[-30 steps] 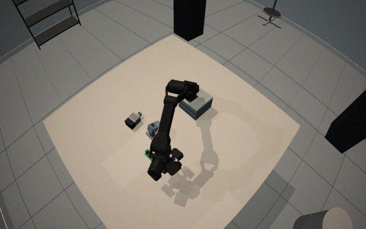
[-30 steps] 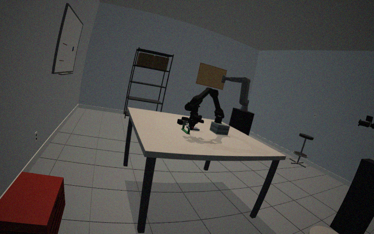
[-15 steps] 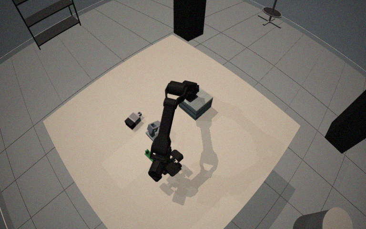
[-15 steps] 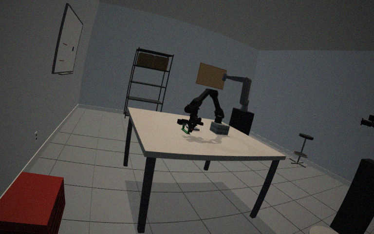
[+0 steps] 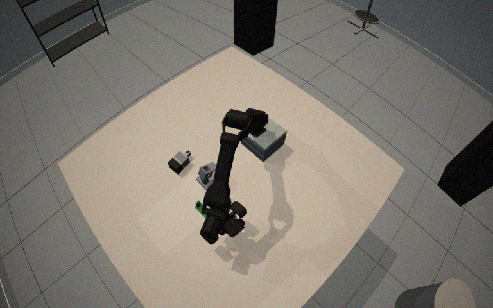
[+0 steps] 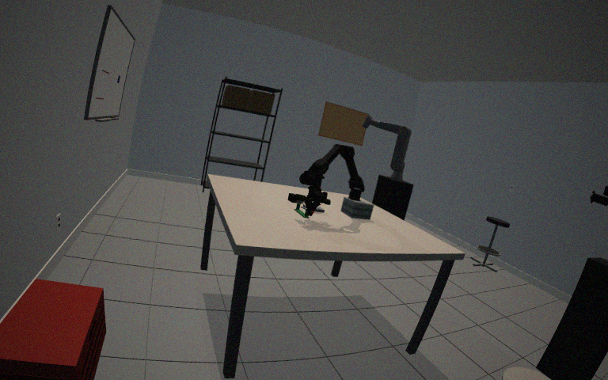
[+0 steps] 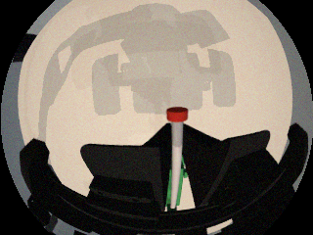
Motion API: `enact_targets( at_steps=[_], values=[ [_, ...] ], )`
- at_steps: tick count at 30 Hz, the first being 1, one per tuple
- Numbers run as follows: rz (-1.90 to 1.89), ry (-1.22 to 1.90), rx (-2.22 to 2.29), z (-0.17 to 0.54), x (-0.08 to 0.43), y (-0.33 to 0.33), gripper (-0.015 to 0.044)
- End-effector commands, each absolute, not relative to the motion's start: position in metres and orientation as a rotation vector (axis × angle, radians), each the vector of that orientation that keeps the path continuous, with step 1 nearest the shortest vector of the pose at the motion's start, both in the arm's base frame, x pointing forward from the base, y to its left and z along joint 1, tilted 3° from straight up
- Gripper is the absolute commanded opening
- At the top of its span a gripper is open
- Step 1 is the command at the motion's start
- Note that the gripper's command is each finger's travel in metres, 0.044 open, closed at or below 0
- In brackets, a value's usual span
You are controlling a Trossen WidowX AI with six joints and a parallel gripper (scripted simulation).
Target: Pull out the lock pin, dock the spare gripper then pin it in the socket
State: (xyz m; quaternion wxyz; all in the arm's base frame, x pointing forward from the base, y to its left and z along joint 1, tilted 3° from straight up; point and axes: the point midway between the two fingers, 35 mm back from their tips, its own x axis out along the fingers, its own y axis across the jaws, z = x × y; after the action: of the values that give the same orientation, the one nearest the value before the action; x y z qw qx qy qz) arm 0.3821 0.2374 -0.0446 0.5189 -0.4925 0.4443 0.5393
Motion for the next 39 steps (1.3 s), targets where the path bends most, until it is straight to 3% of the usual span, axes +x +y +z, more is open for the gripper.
enact_targets(
  at_steps=[1,5,39],
  values=[
    [1.293,1.065,-1.181,-0.045,0.382,0.237,0.0105],
    [1.293,1.065,-1.181,-0.045,0.382,0.237,0.02],
    [1.306,1.088,-1.181,0.02,0.378,0.237,0.02]
  ],
)
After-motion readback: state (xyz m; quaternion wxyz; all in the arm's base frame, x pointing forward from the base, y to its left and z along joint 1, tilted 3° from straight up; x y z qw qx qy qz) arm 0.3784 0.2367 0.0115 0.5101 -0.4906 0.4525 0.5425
